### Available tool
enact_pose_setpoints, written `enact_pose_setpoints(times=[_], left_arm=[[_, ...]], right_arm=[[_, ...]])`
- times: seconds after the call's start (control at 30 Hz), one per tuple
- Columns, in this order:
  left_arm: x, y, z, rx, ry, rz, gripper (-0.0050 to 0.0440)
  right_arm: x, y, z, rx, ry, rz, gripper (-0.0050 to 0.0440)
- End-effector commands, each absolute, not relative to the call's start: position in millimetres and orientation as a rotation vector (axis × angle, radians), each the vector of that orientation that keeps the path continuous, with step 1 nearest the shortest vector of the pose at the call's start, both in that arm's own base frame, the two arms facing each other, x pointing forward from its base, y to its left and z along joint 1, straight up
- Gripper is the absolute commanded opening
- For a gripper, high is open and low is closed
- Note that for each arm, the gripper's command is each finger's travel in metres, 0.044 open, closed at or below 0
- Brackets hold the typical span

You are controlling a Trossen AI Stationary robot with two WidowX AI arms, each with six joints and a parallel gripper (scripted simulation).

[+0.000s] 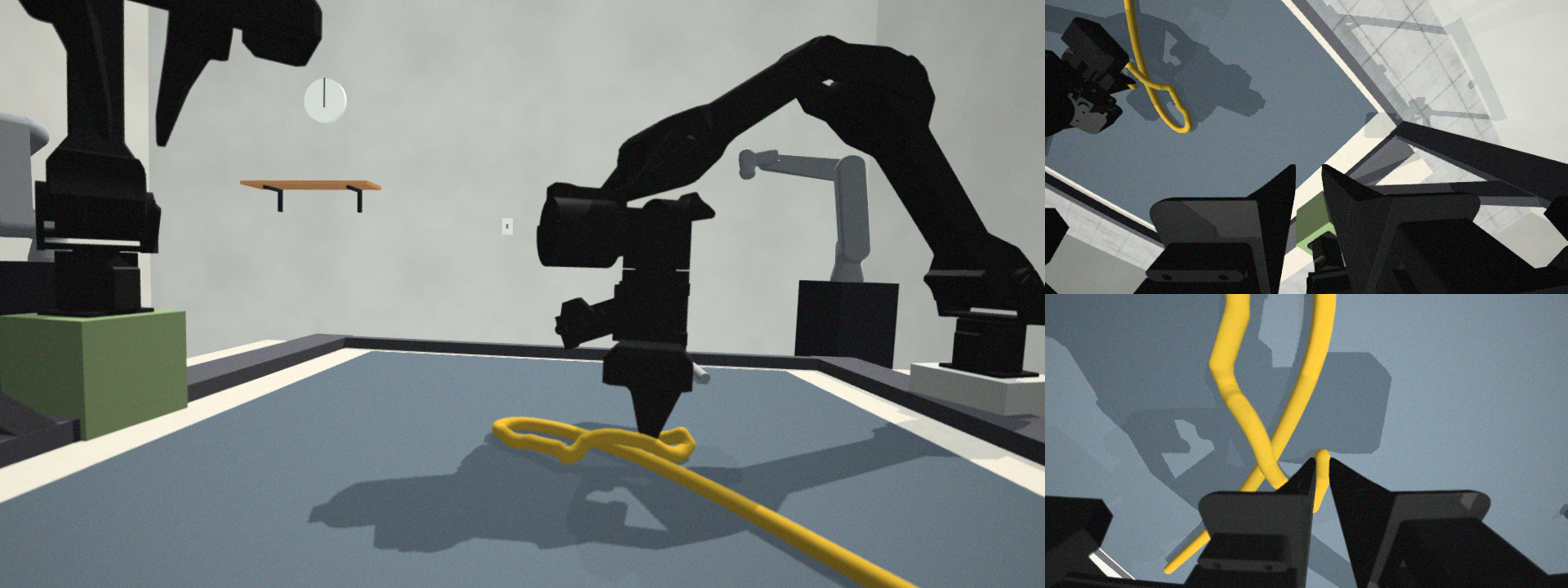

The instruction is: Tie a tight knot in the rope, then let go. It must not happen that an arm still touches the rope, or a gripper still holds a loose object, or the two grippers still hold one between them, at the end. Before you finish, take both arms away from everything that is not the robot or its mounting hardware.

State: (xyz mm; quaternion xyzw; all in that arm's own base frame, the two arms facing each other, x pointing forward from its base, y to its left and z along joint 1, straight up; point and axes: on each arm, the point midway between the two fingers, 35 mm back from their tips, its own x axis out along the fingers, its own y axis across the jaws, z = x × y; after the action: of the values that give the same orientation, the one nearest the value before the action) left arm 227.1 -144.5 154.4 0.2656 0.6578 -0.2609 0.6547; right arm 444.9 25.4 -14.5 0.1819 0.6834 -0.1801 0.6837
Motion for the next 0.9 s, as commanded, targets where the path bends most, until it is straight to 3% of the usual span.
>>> enact_pose_setpoints(times=[0.0,0.53,0.87], left_arm=[[227.5,-144.1,159.0,0.600,1.475,-0.588,0.0100],[227.5,-144.1,159.0,0.600,1.475,-0.588,0.0100],[227.5,-144.1,159.0,0.600,1.475,-0.588,0.0100]], right_arm=[[449.4,25.5,-3.7,0.236,1.531,-0.227,0.0035],[449.4,25.5,-2.3,-0.381,1.510,0.373,0.0035],[449.3,25.5,-2.2,-0.411,1.504,0.402,0.0035]])
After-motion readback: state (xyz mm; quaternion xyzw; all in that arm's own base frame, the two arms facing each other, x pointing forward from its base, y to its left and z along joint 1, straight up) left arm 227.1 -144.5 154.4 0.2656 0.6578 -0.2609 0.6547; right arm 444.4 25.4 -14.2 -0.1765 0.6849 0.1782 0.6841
